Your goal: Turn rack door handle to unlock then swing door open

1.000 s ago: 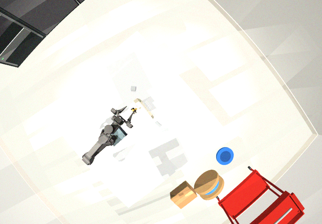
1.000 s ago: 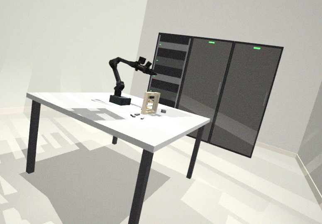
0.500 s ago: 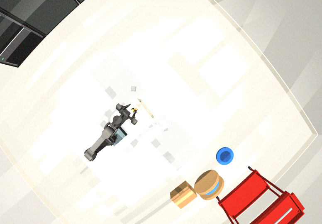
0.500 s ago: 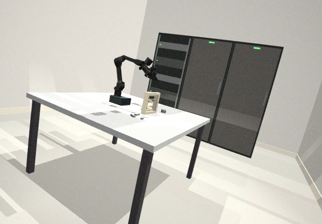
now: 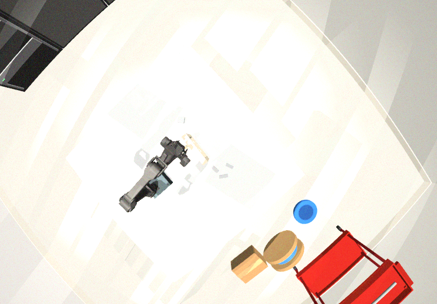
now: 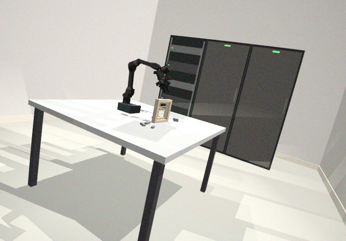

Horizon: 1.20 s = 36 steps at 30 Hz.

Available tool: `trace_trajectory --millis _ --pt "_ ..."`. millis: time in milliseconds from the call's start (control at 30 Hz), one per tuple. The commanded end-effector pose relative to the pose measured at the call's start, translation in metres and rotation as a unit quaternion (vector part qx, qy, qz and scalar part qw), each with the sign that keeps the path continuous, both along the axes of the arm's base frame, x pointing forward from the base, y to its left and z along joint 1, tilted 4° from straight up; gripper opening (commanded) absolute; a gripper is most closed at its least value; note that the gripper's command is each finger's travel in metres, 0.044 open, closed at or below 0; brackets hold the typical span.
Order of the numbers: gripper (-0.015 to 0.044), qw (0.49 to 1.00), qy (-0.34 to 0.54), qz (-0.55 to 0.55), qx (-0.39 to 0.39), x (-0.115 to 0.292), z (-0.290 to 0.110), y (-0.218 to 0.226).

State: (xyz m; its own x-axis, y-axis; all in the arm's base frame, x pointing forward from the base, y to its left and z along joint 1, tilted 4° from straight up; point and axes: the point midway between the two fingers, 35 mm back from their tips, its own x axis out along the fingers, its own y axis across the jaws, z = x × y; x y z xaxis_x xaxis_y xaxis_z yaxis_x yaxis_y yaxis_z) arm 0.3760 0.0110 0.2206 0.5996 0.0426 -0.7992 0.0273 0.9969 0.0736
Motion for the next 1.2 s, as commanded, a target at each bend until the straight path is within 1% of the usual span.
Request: trace_trajectory --millis 0,367,733,933,1167 --pt "0.0298 0.999 0.042 -0.006 0.007 -0.001 -0.009 0.001" --pt "0.0298 0.983 0.180 -0.024 0.017 -0.011 -0.030 0.004" --pt "0.0298 0.949 0.312 -0.045 0.021 -0.026 -0.044 0.006" --pt "0.0298 0.946 0.320 -0.046 0.021 -0.027 -0.046 0.006" --pt "0.0298 0.946 0.320 -0.046 0.021 -0.026 -0.057 0.007"
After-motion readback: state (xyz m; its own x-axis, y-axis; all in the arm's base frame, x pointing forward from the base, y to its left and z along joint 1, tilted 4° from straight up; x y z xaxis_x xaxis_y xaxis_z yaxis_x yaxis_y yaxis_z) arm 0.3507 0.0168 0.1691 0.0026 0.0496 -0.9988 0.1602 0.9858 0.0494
